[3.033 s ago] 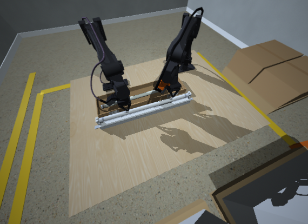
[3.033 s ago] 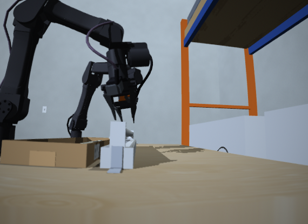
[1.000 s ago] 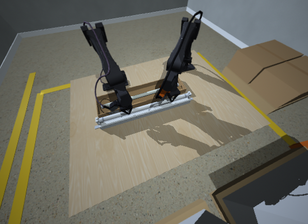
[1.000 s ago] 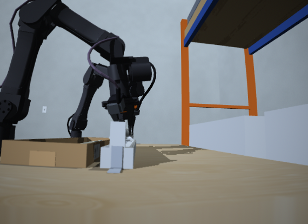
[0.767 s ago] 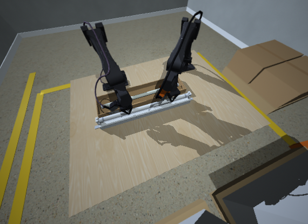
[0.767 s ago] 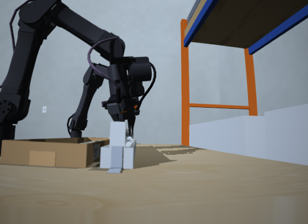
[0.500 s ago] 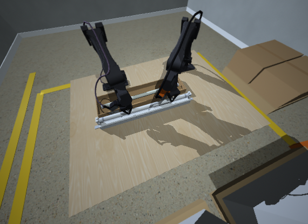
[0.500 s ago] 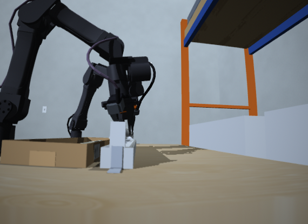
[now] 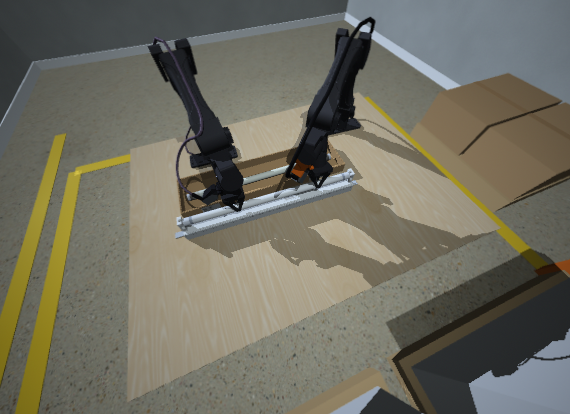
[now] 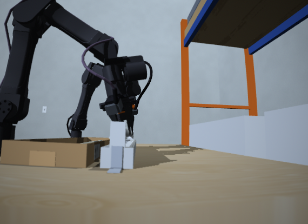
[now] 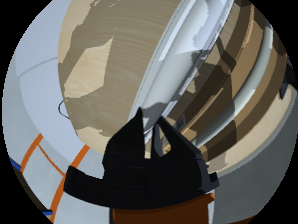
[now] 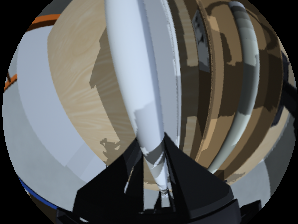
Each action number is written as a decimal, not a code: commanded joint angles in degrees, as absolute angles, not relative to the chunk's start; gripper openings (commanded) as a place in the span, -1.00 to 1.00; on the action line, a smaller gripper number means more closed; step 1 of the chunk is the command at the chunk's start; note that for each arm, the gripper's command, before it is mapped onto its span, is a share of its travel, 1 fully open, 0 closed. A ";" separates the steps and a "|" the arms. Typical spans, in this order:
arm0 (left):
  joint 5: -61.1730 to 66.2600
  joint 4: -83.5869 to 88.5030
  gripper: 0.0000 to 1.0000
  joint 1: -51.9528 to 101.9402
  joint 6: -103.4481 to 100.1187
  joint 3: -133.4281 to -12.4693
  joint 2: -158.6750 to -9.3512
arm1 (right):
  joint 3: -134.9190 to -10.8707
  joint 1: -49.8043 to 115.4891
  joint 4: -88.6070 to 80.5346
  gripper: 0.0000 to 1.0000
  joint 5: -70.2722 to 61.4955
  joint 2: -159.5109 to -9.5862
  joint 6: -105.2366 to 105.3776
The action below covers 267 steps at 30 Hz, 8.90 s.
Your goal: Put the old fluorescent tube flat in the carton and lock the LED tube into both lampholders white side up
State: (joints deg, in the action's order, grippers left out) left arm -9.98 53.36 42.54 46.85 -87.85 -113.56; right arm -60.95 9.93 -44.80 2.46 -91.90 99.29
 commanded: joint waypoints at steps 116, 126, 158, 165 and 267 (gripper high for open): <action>-42.94 3.29 -0.02 56.42 48.50 -52.10 -101.18 | -16.21 16.01 12.62 -0.78 13.20 -68.83 97.90; -42.94 3.29 -0.02 56.42 48.50 -52.10 -101.18 | -16.33 16.01 12.60 -0.02 13.21 -68.82 97.92; -48.41 17.27 -0.02 63.28 39.40 -52.45 -93.12 | -18.37 20.26 -9.92 -0.02 17.21 -48.17 101.78; -47.80 16.26 -0.02 62.39 40.25 -53.36 -92.75 | -17.75 19.15 -8.72 -0.02 16.84 -47.78 100.95; -0.75 -1.58 -0.02 -0.70 0.40 -62.07 -57.99 | -62.36 -0.06 -0.99 -0.02 -0.63 -58.98 0.47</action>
State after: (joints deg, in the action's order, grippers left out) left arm -0.05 0.12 -0.16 -0.49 -60.16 -60.34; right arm -60.12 -0.91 -0.19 -1.21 -60.71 -0.71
